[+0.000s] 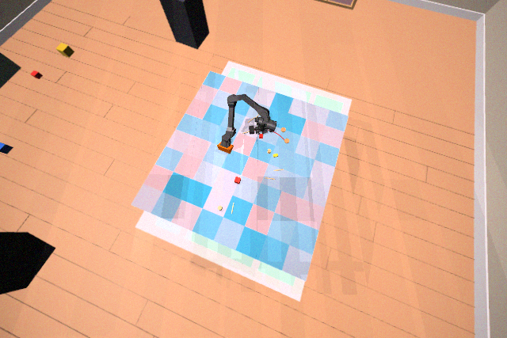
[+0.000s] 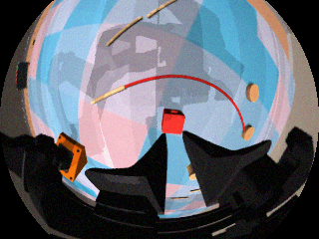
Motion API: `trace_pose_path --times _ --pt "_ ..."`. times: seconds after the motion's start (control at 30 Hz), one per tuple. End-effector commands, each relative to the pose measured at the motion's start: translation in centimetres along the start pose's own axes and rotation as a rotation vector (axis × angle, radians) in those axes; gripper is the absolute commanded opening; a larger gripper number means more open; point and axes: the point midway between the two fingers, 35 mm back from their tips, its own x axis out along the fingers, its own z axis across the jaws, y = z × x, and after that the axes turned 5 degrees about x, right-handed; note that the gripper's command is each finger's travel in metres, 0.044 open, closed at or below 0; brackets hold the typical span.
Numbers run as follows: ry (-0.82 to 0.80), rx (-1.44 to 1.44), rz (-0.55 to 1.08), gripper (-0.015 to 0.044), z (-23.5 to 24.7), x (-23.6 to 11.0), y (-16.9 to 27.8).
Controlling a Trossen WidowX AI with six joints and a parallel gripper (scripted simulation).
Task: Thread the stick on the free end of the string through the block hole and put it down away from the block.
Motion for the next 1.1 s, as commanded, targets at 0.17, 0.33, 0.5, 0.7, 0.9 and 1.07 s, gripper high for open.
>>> trace_pose_path --times 0.17,0.33,0.5,0.7,0.9,1.07 --pt "0.001 0.821 0.000 0.0315 1.3 -0.2 -1.3" --pt "0.001 1.305 -0.001 0.0440 2.1 -0.2 -1.9" --pt "0.001 1.623 -0.002 0.0440 2.8 -0.2 -2.4" --pt "0.000 1.943 -0.002 0.0440 3.3 -0.2 -2.8" --pt "-0.001 2.264 -0.003 0.0440 3.9 -0.3 -3.2" --pt "-0.002 2.530 -0.003 0.0440 4.3 -0.2 -3.5"
